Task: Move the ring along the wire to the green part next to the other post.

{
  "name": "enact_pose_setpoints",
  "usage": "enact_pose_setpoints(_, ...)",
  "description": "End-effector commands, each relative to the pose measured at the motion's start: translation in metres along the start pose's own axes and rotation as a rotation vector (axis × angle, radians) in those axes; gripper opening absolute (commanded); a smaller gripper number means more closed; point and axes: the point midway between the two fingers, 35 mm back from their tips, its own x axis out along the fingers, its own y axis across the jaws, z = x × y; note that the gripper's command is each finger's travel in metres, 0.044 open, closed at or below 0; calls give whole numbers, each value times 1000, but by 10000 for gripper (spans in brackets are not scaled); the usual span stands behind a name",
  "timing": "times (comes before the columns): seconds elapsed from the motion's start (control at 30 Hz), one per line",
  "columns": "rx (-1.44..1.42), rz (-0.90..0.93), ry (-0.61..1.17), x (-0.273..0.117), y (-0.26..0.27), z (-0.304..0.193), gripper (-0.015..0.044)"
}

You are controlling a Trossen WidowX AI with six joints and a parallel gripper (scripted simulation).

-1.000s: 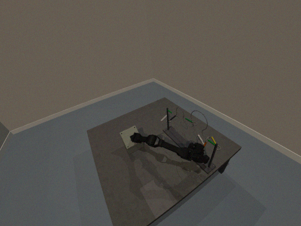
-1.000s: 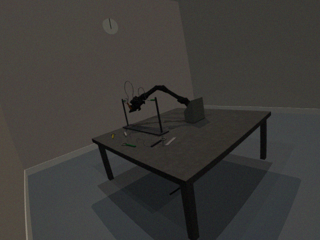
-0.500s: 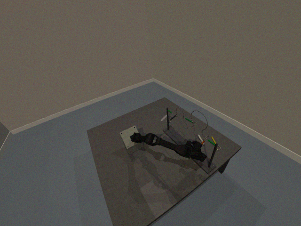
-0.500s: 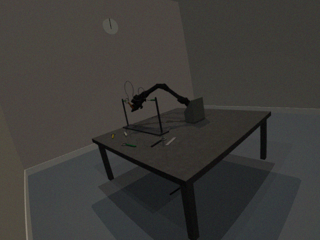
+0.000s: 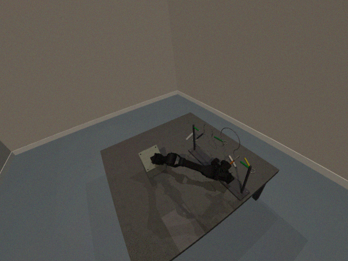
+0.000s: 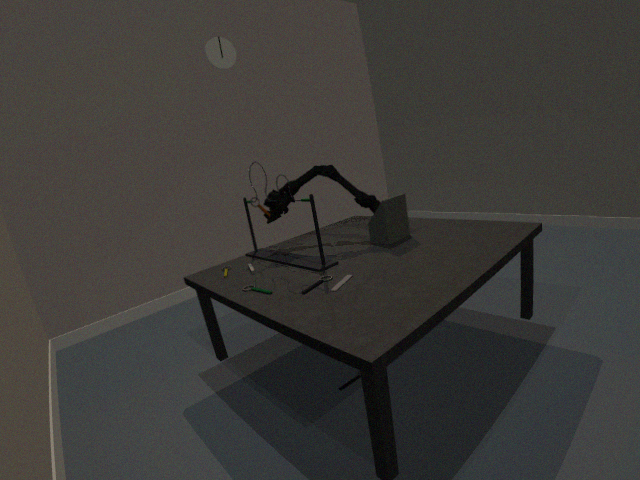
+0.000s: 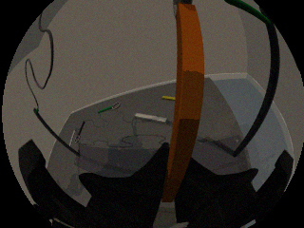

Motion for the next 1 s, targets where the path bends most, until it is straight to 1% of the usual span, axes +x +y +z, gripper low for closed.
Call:
enact_pose_setpoints(0.0, 80, 48, -6, -2, 15, 2, -150)
enact_pose_setpoints(0.47, 361, 208, -10, -7, 62, 12, -150)
enact_pose_setpoints(0.97, 690, 394, -15, -22, 109, 39, -150)
